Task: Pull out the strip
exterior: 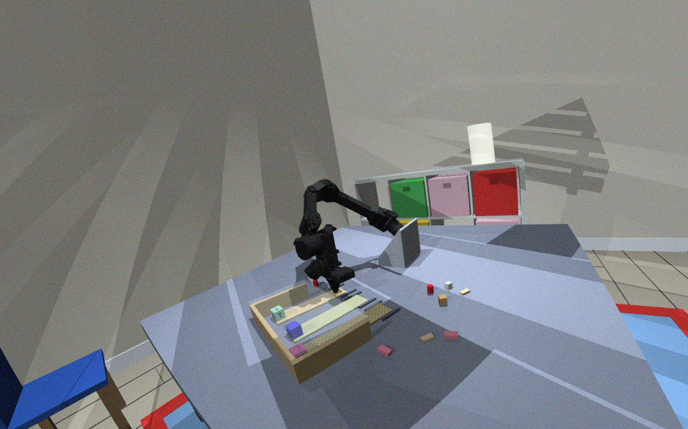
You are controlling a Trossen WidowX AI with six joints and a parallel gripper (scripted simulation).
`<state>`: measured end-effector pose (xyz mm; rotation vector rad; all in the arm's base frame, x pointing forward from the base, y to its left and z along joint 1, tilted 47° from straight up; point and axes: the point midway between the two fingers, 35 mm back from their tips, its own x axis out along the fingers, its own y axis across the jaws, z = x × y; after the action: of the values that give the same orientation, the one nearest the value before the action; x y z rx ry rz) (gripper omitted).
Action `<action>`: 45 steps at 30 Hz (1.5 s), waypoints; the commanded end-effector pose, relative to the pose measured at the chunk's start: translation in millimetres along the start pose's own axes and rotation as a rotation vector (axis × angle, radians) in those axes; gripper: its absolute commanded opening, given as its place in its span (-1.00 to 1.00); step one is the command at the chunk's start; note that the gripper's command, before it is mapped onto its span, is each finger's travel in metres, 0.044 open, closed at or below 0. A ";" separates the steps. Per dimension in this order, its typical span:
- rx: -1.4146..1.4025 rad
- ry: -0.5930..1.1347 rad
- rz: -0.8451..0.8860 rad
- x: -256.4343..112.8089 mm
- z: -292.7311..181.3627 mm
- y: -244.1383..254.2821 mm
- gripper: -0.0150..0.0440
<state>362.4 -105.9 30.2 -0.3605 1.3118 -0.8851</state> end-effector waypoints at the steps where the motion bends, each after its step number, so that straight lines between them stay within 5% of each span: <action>1: -0.006 0.000 -0.003 1.0 -0.6 -0.3 -0.49; 45: -0.007 0.001 -0.004 3.9 -14.7 0.1 -0.49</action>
<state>358.4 -105.3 28.9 -0.3622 1.3004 -0.8804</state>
